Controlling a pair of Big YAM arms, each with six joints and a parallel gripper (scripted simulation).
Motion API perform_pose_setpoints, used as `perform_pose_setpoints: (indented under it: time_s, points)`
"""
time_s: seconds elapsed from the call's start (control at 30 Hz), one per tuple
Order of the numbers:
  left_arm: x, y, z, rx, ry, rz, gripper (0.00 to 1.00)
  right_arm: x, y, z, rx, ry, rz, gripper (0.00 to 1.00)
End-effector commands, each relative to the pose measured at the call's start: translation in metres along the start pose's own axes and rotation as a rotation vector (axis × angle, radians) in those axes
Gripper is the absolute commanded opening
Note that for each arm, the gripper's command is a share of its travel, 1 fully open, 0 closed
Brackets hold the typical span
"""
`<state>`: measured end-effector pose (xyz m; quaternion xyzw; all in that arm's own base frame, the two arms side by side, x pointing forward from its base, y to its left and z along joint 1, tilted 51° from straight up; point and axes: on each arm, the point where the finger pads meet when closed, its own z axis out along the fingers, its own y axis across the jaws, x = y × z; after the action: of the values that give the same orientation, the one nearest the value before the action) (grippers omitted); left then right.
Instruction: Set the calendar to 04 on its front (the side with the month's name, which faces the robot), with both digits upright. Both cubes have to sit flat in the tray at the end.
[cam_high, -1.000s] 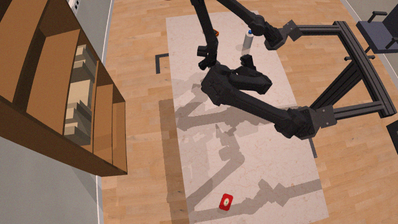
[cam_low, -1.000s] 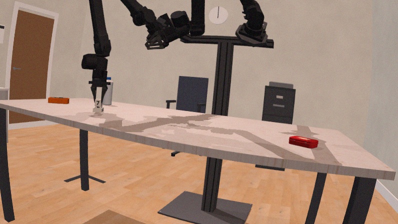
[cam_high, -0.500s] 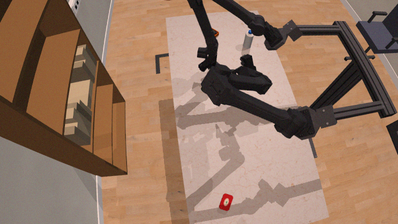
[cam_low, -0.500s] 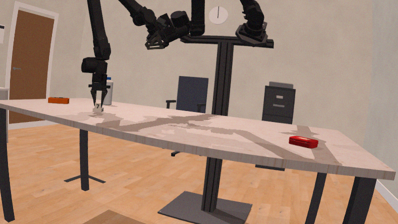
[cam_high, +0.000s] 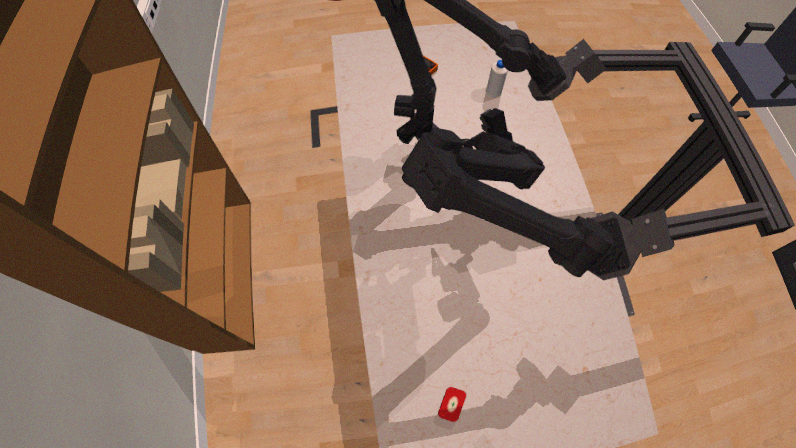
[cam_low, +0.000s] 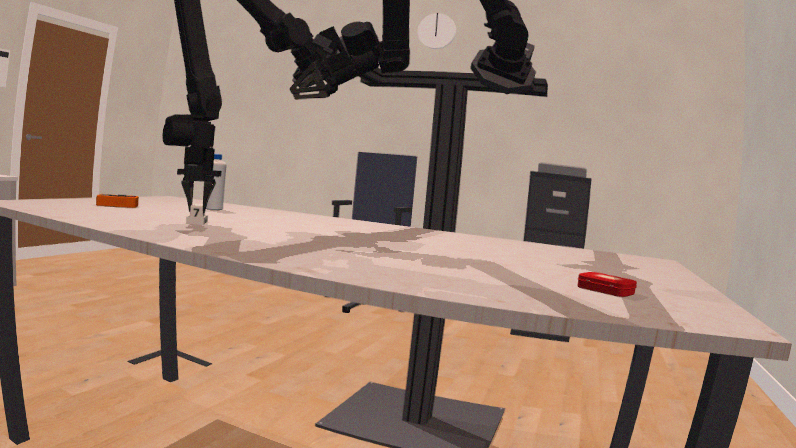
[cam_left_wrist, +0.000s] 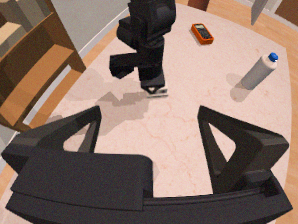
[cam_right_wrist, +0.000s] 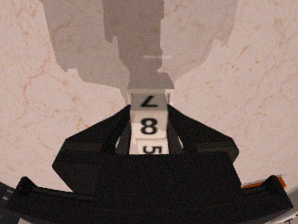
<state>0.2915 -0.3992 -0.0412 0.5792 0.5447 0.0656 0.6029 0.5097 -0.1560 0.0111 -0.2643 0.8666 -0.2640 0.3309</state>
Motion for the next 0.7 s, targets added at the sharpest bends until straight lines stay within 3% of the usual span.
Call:
perform_pose_setpoints:
  time_s: [0.0, 0.07, 0.13, 0.17, 0.67]
  points:
    - [0.0, 0.003, 0.0, -0.006, 0.0, -0.006, 1.0, -0.002, -0.001, -0.001, 0.0, -0.002, 0.012, 0.26]
    - [0.0, 0.003, 0.0, -0.006, 0.0, -0.006, 1.0, -0.002, -0.001, -0.001, 0.0, -0.002, 0.011, 0.26]
    - [0.0, 0.003, 0.0, -0.006, 0.0, -0.006, 1.0, -0.002, -0.001, -0.001, 0.0, -0.002, 0.011, 0.49]
    - [0.0, 0.003, 0.0, -0.006, 0.0, -0.006, 1.0, -0.002, -0.001, -0.001, 0.0, -0.002, 0.011, 0.55]
    - [0.0, 0.003, 0.0, -0.006, 0.0, -0.006, 1.0, 0.003, 0.0, -0.031, -0.024, 0.006, -0.009, 0.55]
